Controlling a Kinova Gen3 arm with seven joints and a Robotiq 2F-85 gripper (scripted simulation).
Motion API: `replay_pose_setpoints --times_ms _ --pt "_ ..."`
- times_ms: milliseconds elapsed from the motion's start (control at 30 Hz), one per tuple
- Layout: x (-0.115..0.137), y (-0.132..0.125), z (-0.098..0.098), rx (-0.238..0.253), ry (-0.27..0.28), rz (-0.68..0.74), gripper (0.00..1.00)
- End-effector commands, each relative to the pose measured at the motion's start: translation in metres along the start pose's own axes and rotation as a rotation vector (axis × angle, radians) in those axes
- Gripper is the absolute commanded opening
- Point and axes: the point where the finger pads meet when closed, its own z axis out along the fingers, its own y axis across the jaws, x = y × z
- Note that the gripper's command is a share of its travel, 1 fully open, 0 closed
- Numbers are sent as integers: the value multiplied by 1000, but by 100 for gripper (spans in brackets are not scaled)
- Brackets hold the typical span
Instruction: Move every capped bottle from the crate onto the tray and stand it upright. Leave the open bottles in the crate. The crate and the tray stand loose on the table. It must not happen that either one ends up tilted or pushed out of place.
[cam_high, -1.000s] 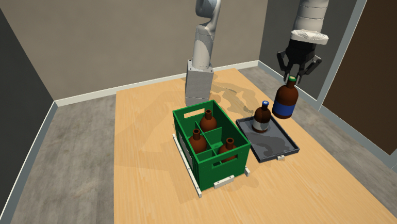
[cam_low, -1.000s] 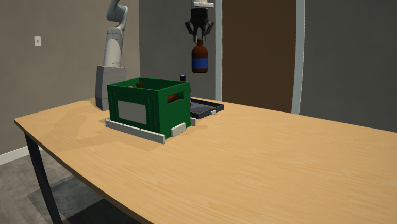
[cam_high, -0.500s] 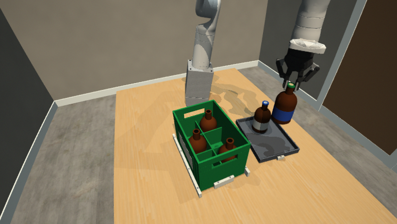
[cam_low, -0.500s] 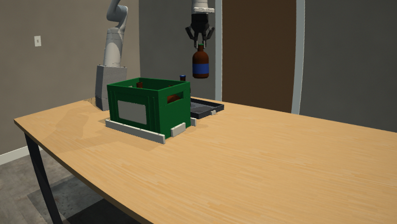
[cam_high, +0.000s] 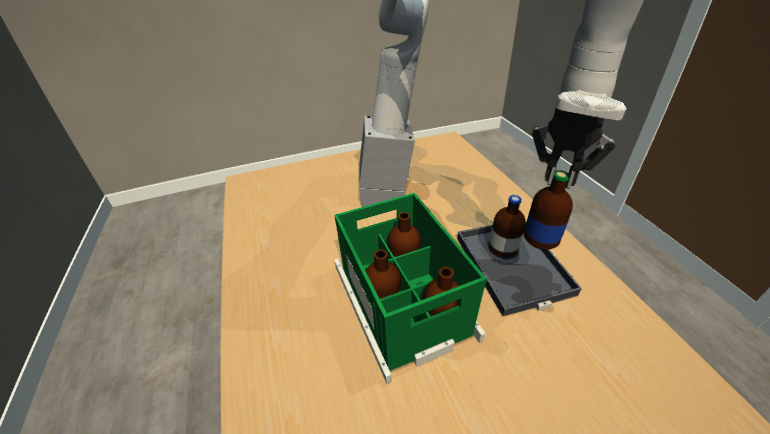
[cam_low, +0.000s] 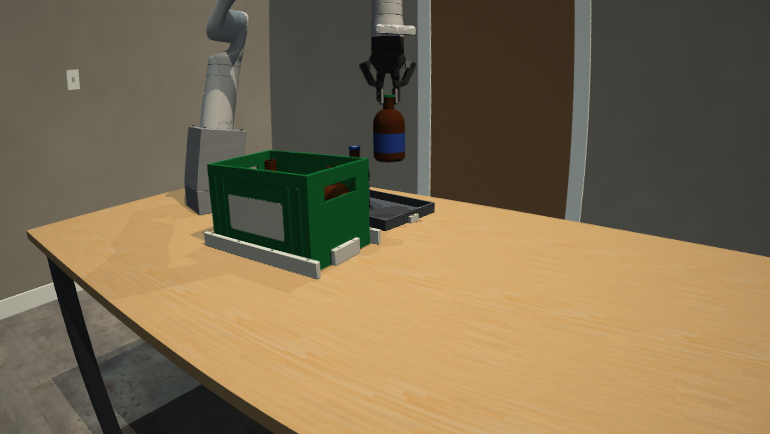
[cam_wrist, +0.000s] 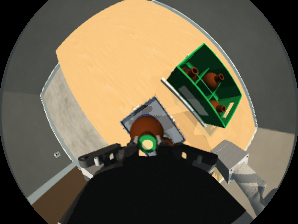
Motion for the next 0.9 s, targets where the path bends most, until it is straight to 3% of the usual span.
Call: replay_pose_setpoints --times_ms 0,867 --pt "-4 0 7 -4 -7 -6 0" --pt "-3 0 45 -2 -4 -4 0"
